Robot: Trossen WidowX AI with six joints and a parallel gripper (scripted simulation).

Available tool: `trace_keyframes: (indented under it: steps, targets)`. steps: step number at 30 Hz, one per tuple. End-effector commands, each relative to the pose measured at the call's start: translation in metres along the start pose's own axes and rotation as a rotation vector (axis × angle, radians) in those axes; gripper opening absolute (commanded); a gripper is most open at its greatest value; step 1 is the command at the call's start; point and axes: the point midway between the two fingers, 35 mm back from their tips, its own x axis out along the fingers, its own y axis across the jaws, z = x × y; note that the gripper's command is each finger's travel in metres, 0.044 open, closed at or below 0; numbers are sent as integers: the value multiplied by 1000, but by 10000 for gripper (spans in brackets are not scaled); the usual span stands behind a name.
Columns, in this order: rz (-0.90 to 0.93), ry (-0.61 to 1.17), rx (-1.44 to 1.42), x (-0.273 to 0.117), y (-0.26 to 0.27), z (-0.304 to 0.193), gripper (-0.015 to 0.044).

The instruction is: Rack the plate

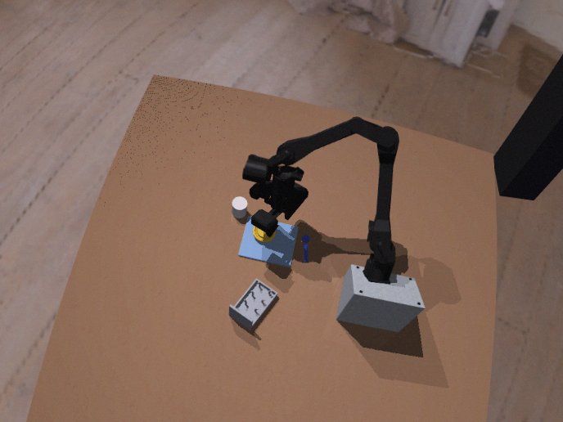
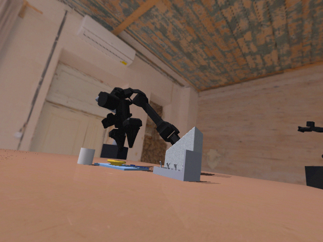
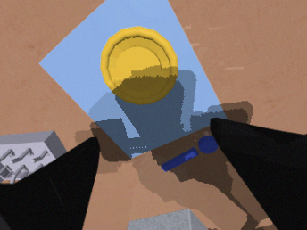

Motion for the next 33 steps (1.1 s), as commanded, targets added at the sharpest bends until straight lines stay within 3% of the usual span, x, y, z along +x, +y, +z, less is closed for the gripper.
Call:
trace_keyframes:
  steps: [1, 14, 33]
  targets:
    - [-47, -37, -102, -1, 5, 7, 400]
    - [-241, -126, -460, -4, 21, 25, 400]
    - [-243, -127, -465, 18, 17, 30, 400]
